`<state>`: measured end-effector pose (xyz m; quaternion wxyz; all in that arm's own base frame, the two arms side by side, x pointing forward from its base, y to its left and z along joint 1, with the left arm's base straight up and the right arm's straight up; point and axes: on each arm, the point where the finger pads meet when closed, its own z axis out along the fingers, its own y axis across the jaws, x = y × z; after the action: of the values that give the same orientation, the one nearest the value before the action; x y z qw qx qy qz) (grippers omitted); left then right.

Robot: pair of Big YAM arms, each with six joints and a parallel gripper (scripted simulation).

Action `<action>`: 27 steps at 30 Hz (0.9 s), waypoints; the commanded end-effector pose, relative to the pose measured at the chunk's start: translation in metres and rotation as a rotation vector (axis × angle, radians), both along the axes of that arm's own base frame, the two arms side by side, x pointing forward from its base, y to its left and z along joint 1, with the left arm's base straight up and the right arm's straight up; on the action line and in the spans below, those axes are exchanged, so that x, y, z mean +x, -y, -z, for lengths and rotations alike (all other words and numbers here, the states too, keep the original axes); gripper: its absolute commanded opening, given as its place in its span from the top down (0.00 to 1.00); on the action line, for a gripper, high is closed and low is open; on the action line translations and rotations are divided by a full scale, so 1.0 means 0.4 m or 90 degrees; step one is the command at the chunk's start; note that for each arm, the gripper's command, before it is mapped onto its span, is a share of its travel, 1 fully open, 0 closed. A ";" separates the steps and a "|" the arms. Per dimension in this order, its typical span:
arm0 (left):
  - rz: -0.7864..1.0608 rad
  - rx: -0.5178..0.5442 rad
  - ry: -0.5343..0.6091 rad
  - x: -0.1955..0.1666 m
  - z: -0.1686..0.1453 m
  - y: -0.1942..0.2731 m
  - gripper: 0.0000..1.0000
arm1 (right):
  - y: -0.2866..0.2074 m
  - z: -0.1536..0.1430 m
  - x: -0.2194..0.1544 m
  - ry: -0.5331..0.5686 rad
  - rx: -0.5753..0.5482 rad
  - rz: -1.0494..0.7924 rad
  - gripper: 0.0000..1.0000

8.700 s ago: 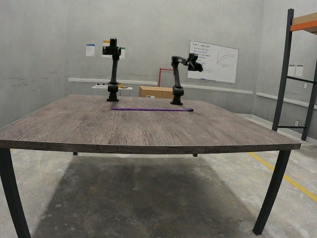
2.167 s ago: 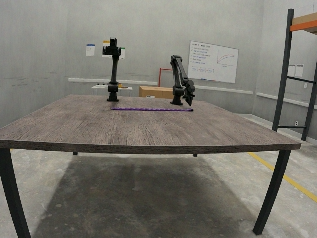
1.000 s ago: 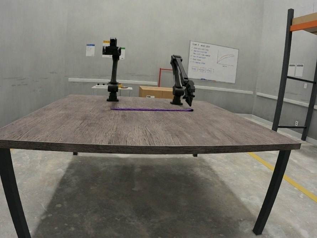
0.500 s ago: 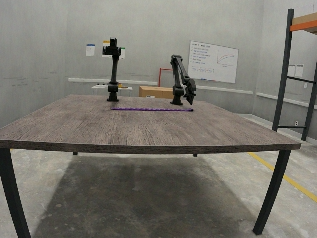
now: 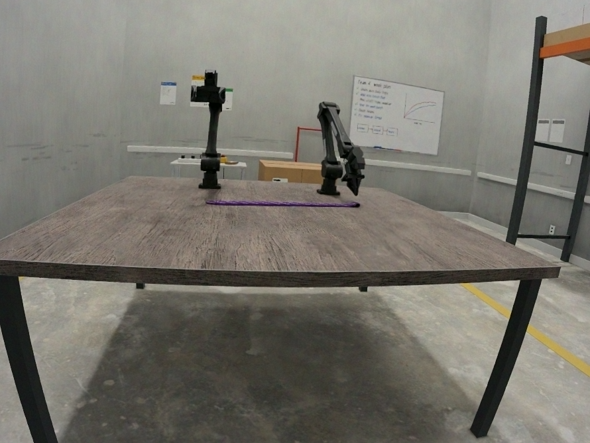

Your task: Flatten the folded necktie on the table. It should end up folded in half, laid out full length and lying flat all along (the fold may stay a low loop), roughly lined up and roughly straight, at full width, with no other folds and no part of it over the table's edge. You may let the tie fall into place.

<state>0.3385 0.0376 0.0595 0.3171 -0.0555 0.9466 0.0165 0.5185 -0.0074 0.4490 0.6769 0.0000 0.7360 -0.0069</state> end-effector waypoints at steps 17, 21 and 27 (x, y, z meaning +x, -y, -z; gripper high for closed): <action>0.003 0.006 0.033 0.059 -0.061 -0.013 0.96 | -0.018 -0.081 0.005 0.040 0.007 -0.007 0.00; 0.003 0.006 0.033 0.056 -0.059 -0.012 0.96 | -0.018 -0.081 0.005 0.040 0.007 -0.007 0.00; 0.003 0.006 0.033 0.042 -0.054 -0.009 0.96 | -0.018 -0.081 0.005 0.040 0.007 -0.007 0.00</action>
<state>0.3385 0.0376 0.0595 0.3170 -0.0555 0.9467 0.0164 0.5185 -0.0074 0.4490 0.6769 0.0000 0.7360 -0.0069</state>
